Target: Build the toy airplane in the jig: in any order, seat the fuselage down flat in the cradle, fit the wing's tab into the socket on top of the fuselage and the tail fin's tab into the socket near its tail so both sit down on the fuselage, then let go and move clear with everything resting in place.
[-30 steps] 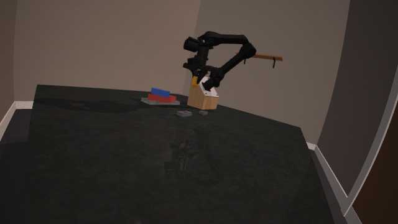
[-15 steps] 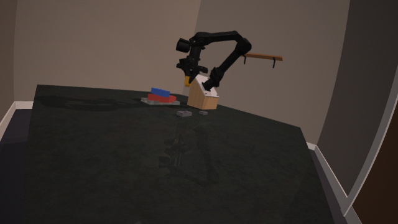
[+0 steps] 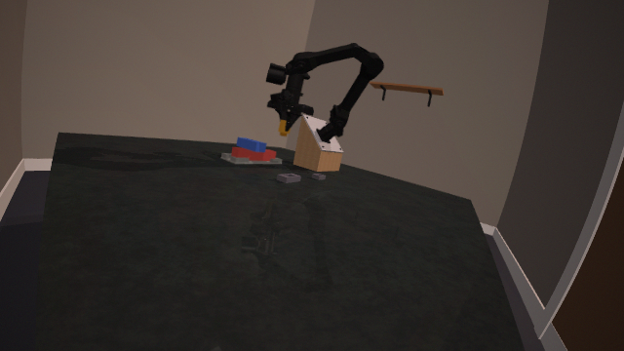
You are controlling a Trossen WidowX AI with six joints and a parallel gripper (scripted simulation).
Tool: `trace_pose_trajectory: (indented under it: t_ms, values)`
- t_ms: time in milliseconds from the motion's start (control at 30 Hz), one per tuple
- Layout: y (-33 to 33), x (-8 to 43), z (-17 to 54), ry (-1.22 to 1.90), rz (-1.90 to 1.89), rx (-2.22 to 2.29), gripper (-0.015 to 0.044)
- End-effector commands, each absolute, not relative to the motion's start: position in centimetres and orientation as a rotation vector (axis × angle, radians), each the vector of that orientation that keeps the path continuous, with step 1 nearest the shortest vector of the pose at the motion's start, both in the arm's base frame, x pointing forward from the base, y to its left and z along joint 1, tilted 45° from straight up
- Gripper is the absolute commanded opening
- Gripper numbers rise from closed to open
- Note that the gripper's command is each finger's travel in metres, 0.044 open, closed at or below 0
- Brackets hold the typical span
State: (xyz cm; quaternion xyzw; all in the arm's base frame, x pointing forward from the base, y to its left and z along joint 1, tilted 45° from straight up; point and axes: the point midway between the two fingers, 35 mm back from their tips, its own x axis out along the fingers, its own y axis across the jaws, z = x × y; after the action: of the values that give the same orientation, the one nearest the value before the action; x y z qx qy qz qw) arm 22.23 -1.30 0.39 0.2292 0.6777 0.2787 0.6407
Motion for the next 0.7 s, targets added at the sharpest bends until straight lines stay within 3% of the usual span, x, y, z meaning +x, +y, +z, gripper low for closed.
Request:
trace_pose_trajectory:
  t_ms: [0,667]
  values:
    - [-2.2,22.2,-0.8,1.549,0.632,0.523,0.0]
    - [-5.4,20.8,-6.4,1.549,0.638,0.547,0.0]
